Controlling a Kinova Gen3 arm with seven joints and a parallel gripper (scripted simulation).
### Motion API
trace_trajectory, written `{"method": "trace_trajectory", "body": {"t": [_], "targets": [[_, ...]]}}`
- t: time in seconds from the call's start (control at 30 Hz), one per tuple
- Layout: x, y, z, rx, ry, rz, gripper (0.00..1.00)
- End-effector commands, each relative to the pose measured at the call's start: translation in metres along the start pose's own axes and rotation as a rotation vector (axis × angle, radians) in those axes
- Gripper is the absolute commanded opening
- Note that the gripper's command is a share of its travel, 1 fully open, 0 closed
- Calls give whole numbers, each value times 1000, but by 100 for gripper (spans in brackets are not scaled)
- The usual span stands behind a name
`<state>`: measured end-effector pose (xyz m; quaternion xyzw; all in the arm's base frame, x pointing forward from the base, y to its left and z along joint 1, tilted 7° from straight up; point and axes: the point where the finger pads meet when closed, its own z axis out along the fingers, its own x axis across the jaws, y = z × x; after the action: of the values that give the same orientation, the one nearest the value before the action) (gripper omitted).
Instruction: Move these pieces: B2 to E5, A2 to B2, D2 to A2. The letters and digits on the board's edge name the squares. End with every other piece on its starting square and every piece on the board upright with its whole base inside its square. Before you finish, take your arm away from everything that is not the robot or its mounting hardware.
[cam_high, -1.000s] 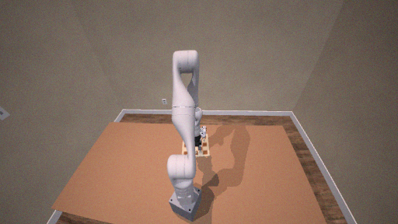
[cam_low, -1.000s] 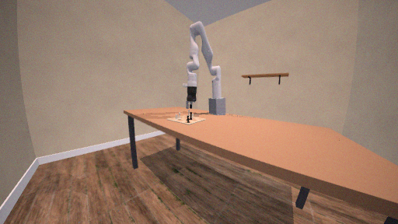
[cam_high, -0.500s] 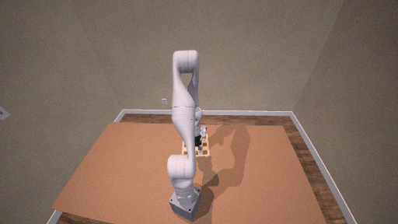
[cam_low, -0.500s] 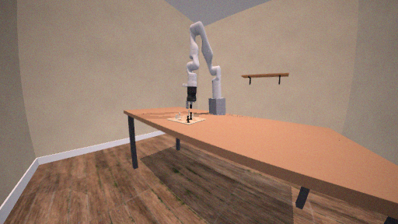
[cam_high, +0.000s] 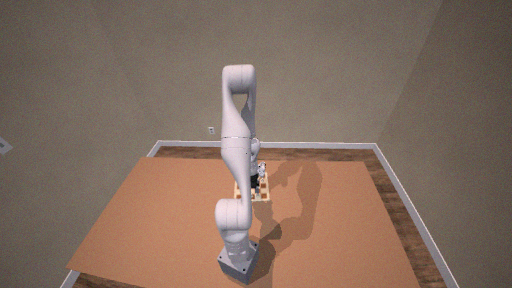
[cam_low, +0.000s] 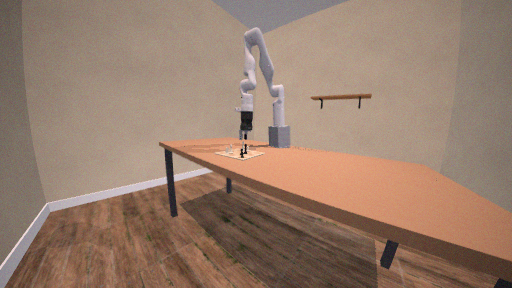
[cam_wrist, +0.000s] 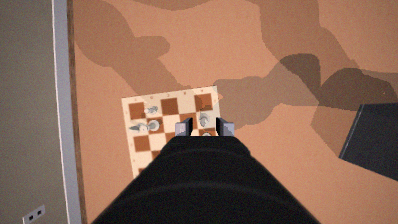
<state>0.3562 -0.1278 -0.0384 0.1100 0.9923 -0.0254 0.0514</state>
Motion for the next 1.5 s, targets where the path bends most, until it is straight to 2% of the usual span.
{"method": "trace_trajectory", "body": {"t": [0.0,1.0,1.23,1.47], "targets": [[-1,0,0,0,-1,0,79],[-1,0,0,0,-1,0,79],[-1,0,6,0,-1,0,79],[-1,0,24,0,-1,0,79]]}}
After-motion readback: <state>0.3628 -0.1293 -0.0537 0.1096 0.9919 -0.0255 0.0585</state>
